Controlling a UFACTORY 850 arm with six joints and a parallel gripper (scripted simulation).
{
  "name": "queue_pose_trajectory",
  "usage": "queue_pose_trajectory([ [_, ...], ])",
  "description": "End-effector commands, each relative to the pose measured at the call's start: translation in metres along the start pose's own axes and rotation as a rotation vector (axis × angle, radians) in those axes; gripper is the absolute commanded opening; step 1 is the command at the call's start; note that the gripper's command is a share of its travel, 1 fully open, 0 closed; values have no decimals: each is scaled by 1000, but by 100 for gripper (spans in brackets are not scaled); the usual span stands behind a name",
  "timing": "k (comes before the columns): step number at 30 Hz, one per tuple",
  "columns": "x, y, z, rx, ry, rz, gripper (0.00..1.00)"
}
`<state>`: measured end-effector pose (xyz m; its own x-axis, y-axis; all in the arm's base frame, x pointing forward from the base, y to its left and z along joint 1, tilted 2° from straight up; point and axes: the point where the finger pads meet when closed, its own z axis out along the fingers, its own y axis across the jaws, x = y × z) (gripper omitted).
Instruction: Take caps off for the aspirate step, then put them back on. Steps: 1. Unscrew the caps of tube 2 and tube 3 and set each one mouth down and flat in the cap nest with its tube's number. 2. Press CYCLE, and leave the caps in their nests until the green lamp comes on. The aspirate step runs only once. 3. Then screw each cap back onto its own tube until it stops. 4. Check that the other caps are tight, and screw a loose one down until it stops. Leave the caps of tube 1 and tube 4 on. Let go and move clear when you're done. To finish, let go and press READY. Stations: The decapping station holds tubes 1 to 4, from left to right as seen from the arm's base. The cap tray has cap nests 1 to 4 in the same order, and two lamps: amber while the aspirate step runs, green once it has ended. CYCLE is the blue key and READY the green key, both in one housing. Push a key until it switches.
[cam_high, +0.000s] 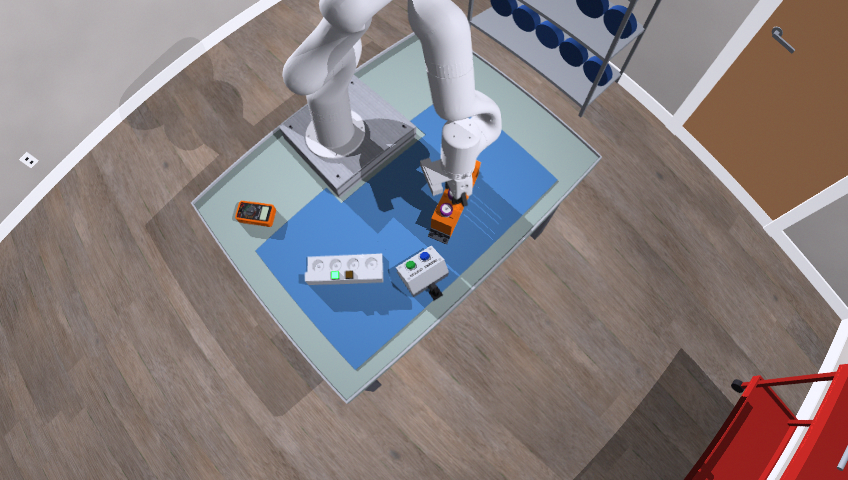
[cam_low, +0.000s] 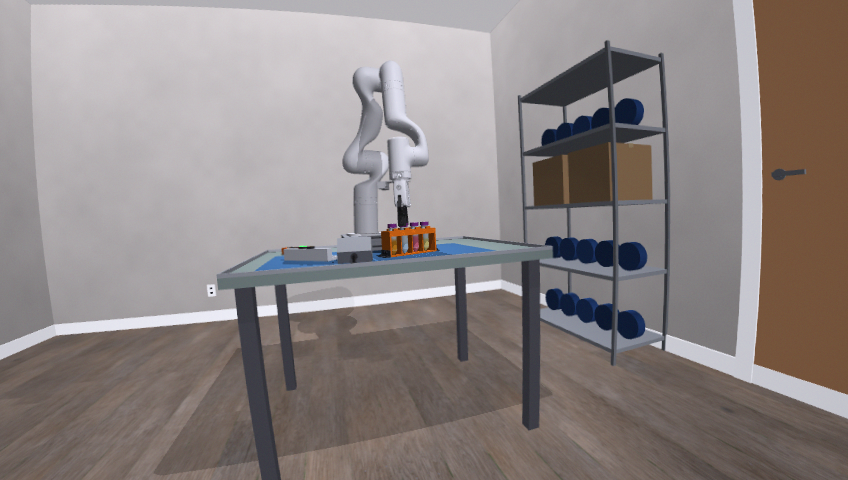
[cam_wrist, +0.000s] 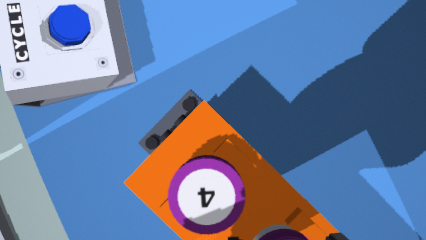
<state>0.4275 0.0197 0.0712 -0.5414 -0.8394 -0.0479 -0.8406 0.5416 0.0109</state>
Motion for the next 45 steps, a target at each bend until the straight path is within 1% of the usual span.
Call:
queue_pose_trajectory([
  [1,-1,0,-1,2,10,1,46],
  [2,-1,0,-1,2,10,1,46],
  [3,-1,0,-1,2,10,-39,46],
  [5,-1,0,-1,2,10,-39,46],
  [20,-1,0,-2,-1,10,-639,46],
  [22,-1,0,-2,-1,10,-639,46],
  [37,-1,0,-2,-4,10,-1239,46],
  [39,-1,0,-2,-4,10,-1239,46],
  [45,-1,0,-2,-6,9,-1479,46],
])
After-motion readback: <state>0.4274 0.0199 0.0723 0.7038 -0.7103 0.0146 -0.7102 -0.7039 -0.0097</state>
